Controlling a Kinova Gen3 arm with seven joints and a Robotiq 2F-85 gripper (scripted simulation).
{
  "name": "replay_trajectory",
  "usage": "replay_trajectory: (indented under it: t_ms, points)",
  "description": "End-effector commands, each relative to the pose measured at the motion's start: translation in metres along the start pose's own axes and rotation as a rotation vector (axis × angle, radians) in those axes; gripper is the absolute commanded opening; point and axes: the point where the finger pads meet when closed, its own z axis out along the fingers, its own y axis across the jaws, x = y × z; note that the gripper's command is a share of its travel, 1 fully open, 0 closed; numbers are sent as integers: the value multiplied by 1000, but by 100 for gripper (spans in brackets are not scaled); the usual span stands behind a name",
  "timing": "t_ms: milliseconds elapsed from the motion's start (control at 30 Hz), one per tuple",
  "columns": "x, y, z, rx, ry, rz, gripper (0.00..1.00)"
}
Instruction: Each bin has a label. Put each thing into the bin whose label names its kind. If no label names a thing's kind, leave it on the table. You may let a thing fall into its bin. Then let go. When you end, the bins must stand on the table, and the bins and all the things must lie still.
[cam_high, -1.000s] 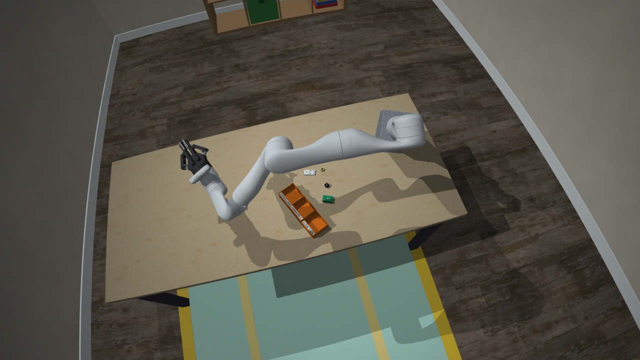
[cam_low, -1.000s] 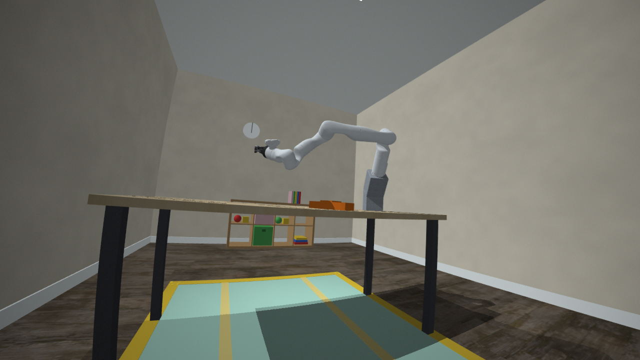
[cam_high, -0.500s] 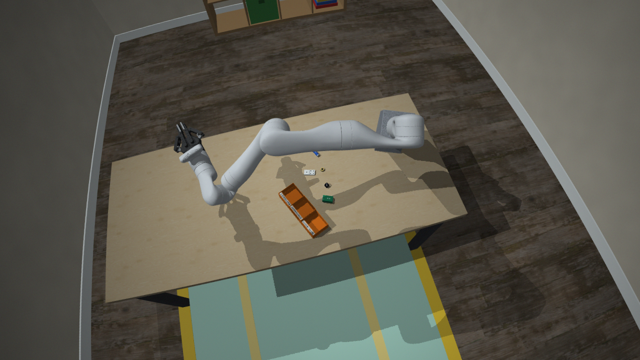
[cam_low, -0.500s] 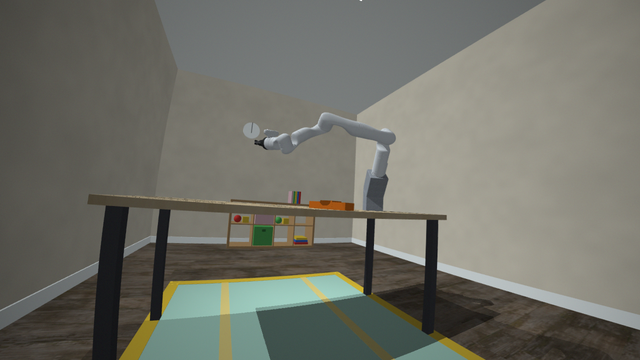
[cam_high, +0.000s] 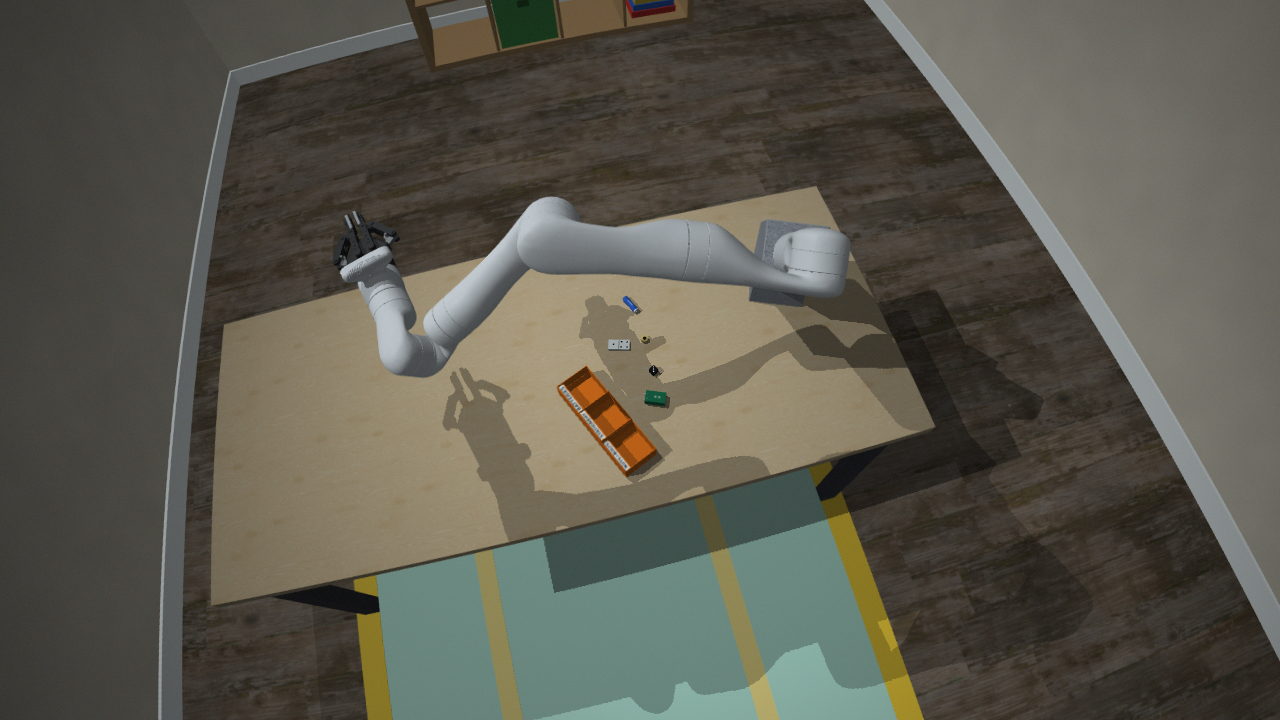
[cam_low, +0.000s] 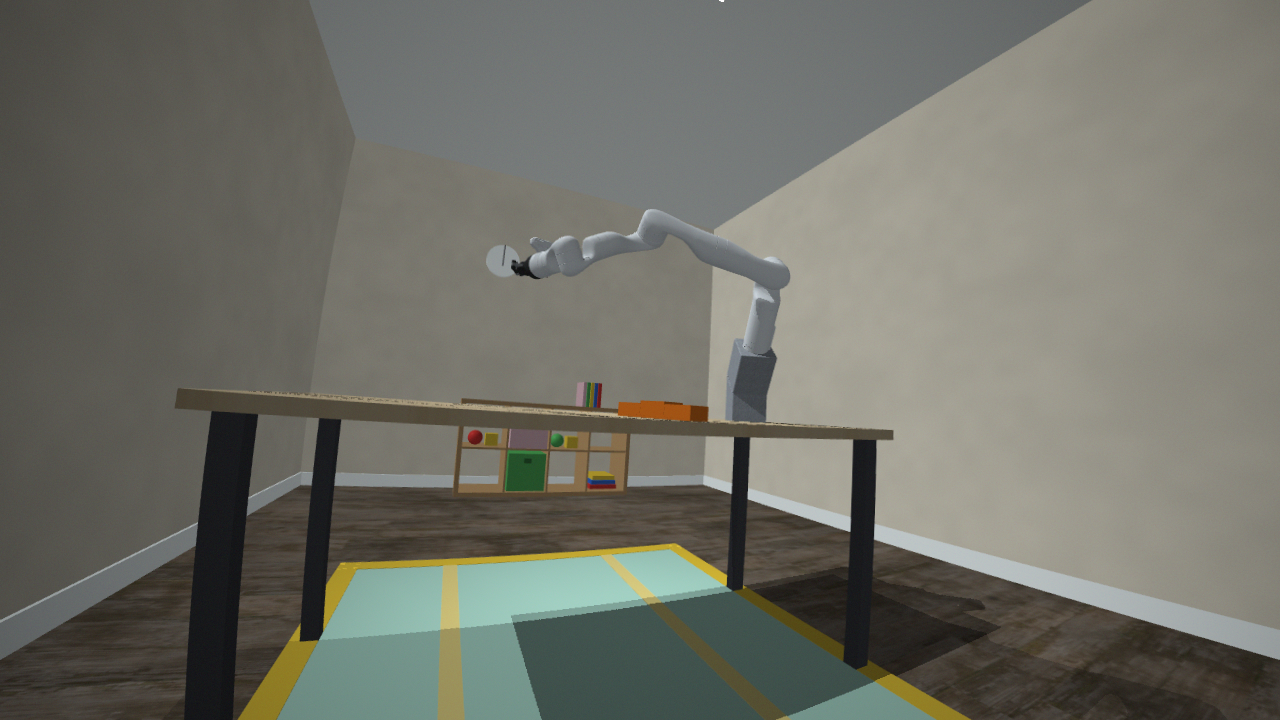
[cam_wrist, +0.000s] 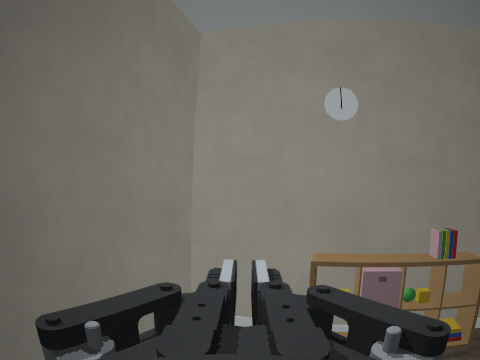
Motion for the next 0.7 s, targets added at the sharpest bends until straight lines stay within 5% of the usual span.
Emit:
replay_trajectory:
  t_ms: [0, 67, 133, 333, 400, 667]
  points:
    - [16, 4, 7, -8, 11, 13, 9]
    - [16, 4, 7, -8, 11, 13, 9]
    - [31, 8, 13, -25, -60, 82, 9]
    - [48, 14, 19, -26, -66, 87, 9]
    - [63, 18, 22, -33, -135, 159, 9]
    - [89, 24, 25, -31, -170, 199, 9]
